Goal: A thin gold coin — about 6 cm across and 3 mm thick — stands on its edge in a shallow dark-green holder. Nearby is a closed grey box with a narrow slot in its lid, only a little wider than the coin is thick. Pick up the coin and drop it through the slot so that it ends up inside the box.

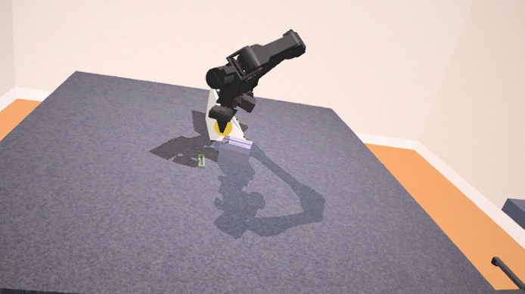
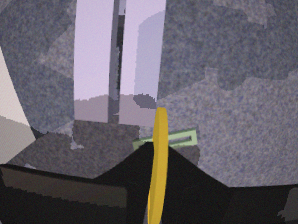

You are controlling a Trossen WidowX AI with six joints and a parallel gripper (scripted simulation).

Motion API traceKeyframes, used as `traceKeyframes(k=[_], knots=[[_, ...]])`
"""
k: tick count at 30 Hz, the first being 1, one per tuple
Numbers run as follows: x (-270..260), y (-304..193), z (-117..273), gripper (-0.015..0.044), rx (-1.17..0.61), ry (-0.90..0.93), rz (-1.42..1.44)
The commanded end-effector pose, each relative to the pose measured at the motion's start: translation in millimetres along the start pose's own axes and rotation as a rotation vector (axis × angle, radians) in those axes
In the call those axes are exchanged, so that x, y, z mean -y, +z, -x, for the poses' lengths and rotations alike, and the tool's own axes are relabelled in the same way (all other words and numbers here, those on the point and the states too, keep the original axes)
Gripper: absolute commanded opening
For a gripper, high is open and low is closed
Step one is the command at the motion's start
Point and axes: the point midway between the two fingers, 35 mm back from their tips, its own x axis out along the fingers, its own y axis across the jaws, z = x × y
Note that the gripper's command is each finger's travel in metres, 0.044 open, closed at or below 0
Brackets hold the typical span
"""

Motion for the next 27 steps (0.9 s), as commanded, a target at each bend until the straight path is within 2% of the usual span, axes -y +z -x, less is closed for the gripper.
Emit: traceKeyframes(k=[1, 18, 27], knots=[[-4.9, 9.7, 0.4, 0.0, 0.004, -0.001, -0.002], [-29.3, 45.5, -1.0, 0.0, 0.008, 0.002, -0.003], [-27.4, 42.5, -1.1, 0.0, 0.004, 0.003, 0.001]])
